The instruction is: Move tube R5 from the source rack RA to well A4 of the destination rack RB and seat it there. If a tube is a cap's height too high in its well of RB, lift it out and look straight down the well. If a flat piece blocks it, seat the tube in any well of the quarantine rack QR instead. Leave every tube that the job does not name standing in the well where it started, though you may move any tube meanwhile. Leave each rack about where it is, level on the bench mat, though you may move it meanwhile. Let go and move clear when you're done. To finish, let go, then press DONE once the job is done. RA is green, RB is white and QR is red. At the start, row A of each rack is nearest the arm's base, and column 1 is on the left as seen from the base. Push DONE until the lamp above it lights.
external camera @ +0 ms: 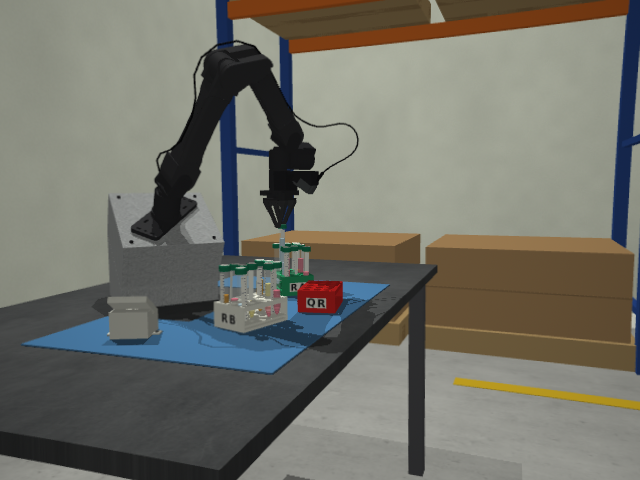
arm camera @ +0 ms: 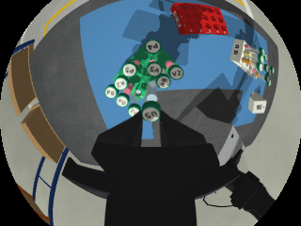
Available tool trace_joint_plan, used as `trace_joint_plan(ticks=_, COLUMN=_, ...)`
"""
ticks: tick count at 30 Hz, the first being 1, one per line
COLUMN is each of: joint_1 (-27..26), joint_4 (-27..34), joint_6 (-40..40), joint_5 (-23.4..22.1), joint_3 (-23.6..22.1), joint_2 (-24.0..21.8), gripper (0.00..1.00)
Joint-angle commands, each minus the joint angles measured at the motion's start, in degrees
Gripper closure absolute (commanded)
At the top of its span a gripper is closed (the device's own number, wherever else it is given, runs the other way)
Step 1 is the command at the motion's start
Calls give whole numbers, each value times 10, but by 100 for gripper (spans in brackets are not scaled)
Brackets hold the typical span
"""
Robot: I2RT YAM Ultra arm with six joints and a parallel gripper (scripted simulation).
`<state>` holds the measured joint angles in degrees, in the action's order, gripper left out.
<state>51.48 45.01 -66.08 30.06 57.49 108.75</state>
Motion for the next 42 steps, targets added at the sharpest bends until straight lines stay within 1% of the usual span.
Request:
trace_joint_plan(ticks=1, joint_1=2, joint_4=-12, joint_6=7, joint_5=9, joint_3=-2, joint_2=-7, gripper=100)
trace_joint_plan(ticks=5, joint_1=-1, joint_4=-15, joint_6=9, joint_5=9, joint_3=-12, joint_2=0, gripper=100)
trace_joint_plan(ticks=8, joint_1=-1, joint_4=-18, joint_6=10, joint_5=9, joint_3=-4, joint_2=8, gripper=100)
trace_joint_plan(ticks=11, joint_1=-4, joint_4=-19, joint_6=11, joint_5=9, joint_3=-14, joint_2=9, gripper=100)
trace_joint_plan(ticks=14, joint_1=-3, joint_4=-23, joint_6=12, joint_5=9, joint_3=-7, joint_2=10, gripper=100)
trace_joint_plan(ticks=17, joint_1=-2, joint_4=-24, joint_6=12, joint_5=9, joint_3=-8, joint_2=9, gripper=100)
trace_joint_plan(ticks=18, joint_1=-3, joint_4=-25, joint_6=13, joint_5=10, joint_3=-10, joint_2=-5, gripper=100)
trace_joint_plan(ticks=21, joint_1=-7, joint_4=-27, joint_6=14, joint_5=10, joint_3=-17, joint_2=1, gripper=100)
trace_joint_plan(ticks=24, joint_1=-5, joint_4=-30, joint_6=15, joint_5=10, joint_3=-9, joint_2=8, gripper=100)
trace_joint_plan(ticks=28, joint_1=-9, joint_4=-33, joint_6=17, joint_5=10, joint_3=-20, joint_2=14, gripper=100)
trace_joint_plan(ticks=31, joint_1=-9, joint_4=-36, joint_6=18, joint_5=10, joint_3=-12, joint_2=15, gripper=100)
trace_joint_plan(ticks=34, joint_1=-7, joint_4=-37, joint_6=18, joint_5=10, joint_3=-13, joint_2=15, gripper=100)
trace_joint_plan(ticks=35, joint_1=-7, joint_4=-38, joint_6=19, joint_5=10, joint_3=-14, joint_2=0, gripper=100)
trace_joint_plan(ticks=38, joint_1=-11, joint_4=-40, joint_6=20, joint_5=10, joint_3=-22, joint_2=7, gripper=100)
trace_joint_plan(ticks=42, joint_1=-11, joint_4=-44, joint_6=22, joint_5=10, joint_3=-16, joint_2=16, gripper=100)
